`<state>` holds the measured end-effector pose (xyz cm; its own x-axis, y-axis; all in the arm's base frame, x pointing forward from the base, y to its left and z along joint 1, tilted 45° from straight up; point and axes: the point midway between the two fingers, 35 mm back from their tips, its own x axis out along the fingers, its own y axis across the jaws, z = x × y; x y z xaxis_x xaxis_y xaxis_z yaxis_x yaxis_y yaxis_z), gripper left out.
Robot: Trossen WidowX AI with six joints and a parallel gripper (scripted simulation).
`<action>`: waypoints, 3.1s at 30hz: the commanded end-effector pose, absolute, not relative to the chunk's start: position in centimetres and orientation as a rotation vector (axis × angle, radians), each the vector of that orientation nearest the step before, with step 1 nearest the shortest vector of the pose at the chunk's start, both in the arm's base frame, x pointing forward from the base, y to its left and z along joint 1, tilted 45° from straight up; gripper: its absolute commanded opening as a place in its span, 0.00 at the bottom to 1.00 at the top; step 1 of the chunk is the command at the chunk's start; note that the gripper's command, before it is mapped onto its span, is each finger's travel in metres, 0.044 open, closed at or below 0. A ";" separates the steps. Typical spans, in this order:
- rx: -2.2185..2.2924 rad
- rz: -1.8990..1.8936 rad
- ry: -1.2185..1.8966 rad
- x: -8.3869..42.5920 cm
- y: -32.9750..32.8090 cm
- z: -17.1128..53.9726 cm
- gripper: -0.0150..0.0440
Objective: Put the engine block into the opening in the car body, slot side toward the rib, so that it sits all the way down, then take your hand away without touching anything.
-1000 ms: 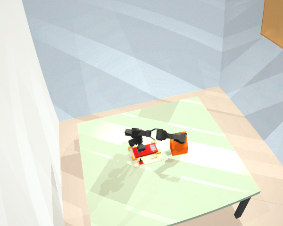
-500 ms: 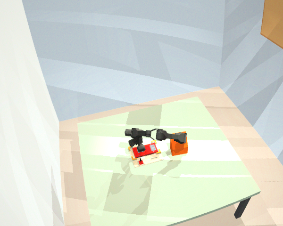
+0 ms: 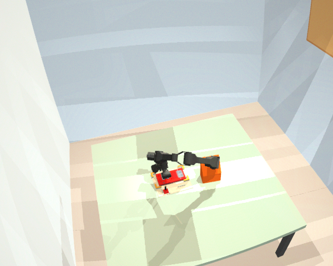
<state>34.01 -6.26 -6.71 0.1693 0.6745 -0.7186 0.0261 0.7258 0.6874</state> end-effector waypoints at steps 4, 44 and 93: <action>0.653 0.507 1.334 34.1 -6.2 -6.7 0.52; 0.648 0.510 1.337 34.1 -6.0 -6.9 1.00; 0.654 0.507 1.335 33.6 -6.8 -5.8 0.25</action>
